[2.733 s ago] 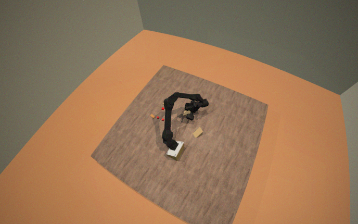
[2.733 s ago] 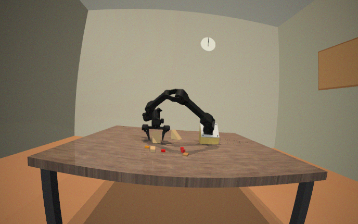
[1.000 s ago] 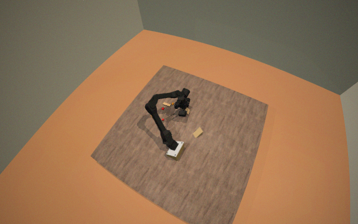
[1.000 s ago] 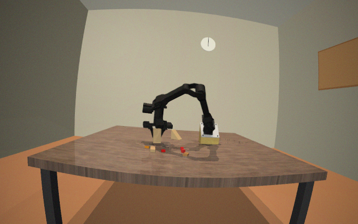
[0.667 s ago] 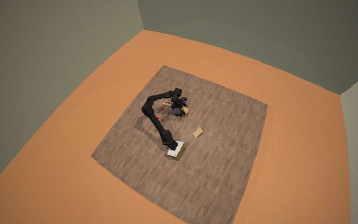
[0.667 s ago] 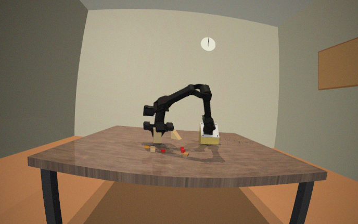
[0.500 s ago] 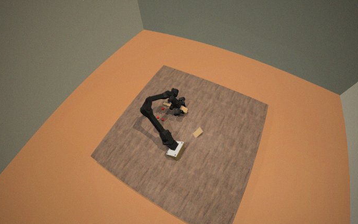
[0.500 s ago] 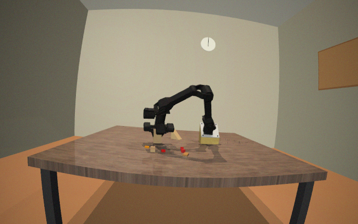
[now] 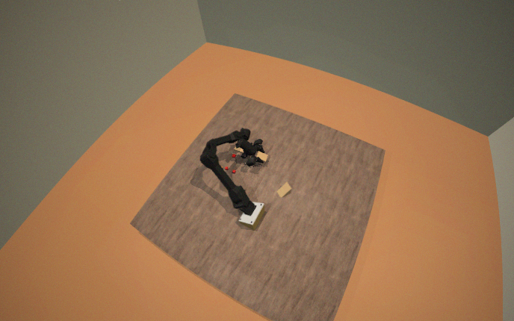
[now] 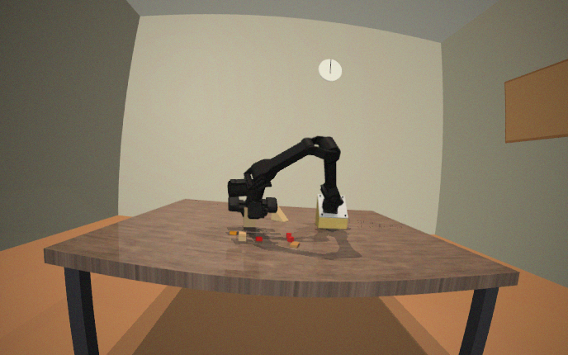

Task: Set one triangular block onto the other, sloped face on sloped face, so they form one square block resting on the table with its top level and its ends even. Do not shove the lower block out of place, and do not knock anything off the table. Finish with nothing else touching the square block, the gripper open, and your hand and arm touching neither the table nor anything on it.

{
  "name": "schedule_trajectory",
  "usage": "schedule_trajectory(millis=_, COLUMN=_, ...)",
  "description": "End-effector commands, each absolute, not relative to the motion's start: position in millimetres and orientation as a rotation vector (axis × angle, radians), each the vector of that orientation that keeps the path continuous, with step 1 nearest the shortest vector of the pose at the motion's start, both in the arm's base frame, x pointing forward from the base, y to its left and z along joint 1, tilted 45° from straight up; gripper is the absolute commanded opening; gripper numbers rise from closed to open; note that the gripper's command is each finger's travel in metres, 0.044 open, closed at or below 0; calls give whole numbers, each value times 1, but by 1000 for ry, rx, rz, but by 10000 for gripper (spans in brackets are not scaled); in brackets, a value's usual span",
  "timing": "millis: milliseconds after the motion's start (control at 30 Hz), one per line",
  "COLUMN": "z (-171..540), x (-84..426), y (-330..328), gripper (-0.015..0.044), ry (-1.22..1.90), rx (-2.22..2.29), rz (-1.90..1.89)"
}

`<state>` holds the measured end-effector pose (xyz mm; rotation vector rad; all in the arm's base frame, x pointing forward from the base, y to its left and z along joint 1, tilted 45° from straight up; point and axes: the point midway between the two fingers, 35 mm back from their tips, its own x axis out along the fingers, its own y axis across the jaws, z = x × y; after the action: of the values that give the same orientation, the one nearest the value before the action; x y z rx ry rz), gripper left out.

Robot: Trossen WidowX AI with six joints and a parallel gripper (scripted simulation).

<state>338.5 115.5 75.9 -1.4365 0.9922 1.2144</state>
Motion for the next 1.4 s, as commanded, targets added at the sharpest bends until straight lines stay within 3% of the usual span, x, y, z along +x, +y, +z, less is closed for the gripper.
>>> schedule_trajectory(millis=0, z=76, x=339, y=117, gripper=236, ry=984, rx=-1437, rz=1218)
schedule_trajectory(millis=267, z=76, x=339, y=117, gripper=440, ry=984, rx=-1437, rz=1218)
schedule_trajectory(millis=633, z=78, x=339, y=115, gripper=440, ry=985, rx=-1438, rz=1218)
schedule_trajectory(millis=867, z=145, x=341, y=47, gripper=440, ry=992, rx=-1440, rz=1214)
schedule_trajectory(millis=1033, z=146, x=342, y=46, gripper=440, ry=993, rx=-1439, rz=1206)
schedule_trajectory(millis=1367, z=190, x=308, y=170, gripper=440, ry=976, rx=-1423, rz=1223)
